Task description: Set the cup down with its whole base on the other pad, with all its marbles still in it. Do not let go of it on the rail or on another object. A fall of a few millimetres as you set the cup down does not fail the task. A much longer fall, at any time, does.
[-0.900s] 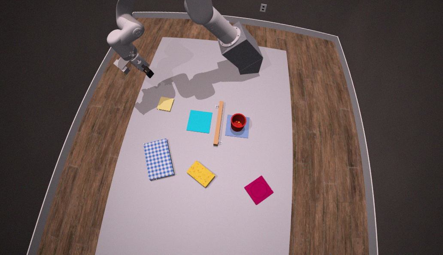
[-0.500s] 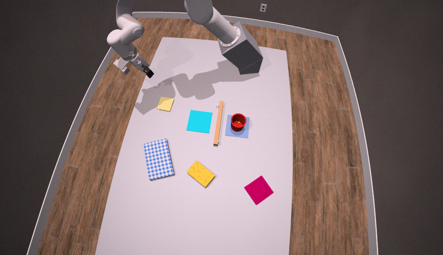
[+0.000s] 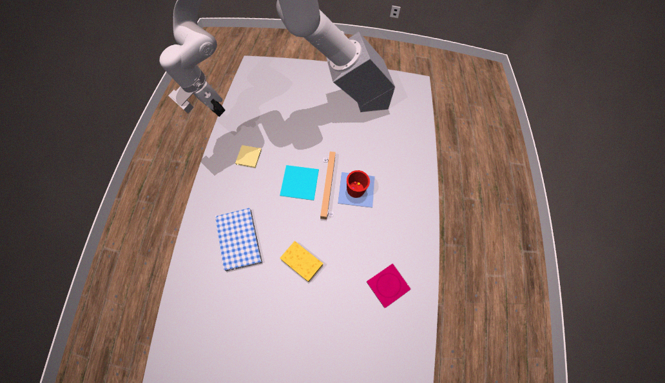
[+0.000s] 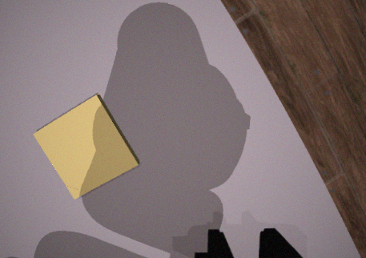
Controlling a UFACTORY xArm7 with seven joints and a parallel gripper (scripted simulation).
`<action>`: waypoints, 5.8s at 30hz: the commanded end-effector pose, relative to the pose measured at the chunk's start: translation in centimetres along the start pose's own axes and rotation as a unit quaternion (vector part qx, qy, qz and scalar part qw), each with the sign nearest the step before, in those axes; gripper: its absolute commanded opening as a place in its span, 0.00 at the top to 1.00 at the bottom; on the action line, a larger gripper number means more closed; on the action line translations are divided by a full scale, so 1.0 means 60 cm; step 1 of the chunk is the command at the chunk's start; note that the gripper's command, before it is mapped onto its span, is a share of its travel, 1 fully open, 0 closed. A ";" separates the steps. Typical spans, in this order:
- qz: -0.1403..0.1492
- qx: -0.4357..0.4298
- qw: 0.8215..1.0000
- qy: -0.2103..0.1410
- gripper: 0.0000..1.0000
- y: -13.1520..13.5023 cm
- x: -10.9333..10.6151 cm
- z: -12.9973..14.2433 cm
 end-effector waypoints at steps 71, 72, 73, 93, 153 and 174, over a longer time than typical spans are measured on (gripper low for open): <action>0.011 0.240 0.954 0.180 1.00 -0.403 -0.112 -0.078; 0.011 0.240 0.954 0.180 1.00 -0.403 -0.112 -0.078; 0.011 0.240 0.954 0.180 1.00 -0.403 -0.112 -0.078; -0.002 0.271 0.944 0.189 1.00 -0.476 -0.095 -0.057; -0.044 0.383 0.908 0.163 1.00 -0.705 0.033 0.102; -0.048 0.407 0.900 0.147 1.00 -0.738 0.066 0.148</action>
Point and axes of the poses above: the point where the finger pads meet when closed, its own x axis out along the fingers, its own y axis across the jaws, z = x × y, the point moved 9 cm from there along -x, back along the fingers, and after that the axes turned 3 degrees about x, right-handed, at the moved point
